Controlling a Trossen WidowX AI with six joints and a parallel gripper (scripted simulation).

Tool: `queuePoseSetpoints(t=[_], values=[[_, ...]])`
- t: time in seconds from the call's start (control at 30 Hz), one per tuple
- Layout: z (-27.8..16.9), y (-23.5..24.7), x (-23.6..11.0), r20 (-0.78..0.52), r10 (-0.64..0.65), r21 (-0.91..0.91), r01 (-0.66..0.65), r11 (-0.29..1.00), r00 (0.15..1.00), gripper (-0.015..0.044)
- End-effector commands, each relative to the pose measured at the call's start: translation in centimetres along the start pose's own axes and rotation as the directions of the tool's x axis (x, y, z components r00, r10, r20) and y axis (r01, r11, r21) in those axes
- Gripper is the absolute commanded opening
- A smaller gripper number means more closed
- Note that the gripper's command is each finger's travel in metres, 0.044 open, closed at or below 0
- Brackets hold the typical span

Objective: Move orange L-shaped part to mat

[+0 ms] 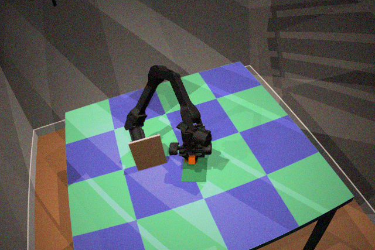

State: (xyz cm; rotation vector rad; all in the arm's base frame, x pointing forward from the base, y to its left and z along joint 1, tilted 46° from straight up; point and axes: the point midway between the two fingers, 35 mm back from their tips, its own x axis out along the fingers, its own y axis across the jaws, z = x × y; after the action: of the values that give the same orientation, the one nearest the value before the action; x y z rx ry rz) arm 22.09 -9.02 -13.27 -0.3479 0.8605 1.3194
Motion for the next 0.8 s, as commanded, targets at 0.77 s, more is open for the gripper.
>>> queuePoseSetpoints(t=[0.77], values=[[0.1, 0.1, 2.9, 0.008, 0.001, 0.005, -0.001, 1.000, 1.000, 0.0000]])
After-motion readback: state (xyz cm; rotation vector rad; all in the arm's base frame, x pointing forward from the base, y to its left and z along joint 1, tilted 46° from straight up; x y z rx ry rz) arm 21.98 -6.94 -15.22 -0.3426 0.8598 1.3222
